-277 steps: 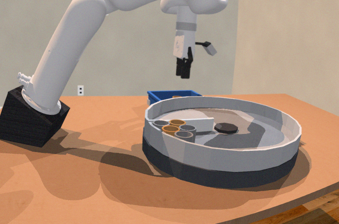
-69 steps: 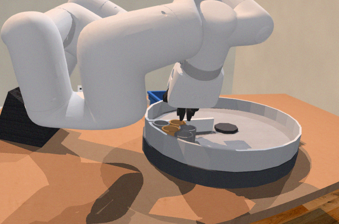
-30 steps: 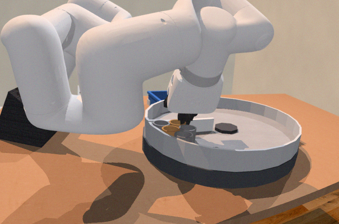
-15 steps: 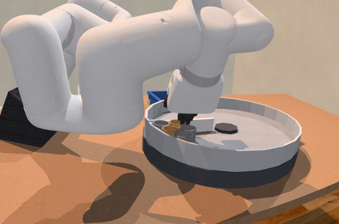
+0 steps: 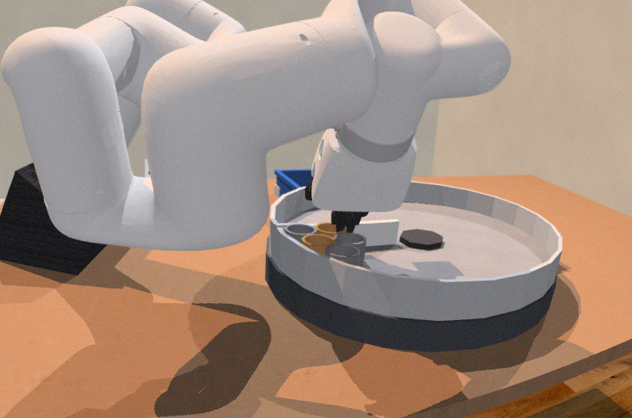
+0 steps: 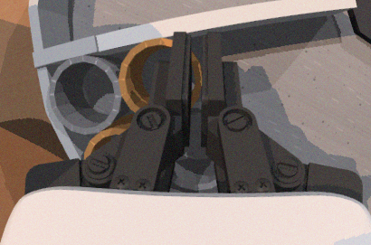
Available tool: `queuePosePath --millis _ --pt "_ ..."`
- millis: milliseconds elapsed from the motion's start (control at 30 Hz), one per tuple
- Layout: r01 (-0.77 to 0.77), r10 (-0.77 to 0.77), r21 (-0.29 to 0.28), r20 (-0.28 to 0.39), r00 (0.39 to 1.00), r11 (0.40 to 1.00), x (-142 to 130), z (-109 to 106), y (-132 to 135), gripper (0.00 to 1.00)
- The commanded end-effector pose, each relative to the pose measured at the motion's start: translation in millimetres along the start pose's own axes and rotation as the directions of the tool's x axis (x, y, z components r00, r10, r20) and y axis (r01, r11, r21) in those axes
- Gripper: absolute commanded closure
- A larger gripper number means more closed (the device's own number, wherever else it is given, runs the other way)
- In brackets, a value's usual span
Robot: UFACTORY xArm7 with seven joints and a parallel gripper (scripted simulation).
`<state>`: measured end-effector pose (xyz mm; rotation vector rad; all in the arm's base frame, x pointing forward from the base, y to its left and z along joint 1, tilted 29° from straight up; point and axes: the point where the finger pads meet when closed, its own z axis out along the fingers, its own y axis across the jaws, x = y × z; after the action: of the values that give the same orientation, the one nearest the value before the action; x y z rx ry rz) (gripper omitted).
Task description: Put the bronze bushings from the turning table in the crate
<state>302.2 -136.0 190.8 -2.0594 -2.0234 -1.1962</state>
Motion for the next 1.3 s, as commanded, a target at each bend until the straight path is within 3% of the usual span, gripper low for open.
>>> queuePosePath --millis 0,600,1267 --pt "0.002 -0.002 0.0 0.002 1.0 1.0 3.2 -4.5 -0.2 1.0" --pt "0.002 -0.002 0.0 0.002 1.0 1.0 42.4 -50.9 -0.3 1.0" --pt "0.002 -0.002 0.0 0.002 1.0 1.0 44.8 -51.6 -0.2 1.0"
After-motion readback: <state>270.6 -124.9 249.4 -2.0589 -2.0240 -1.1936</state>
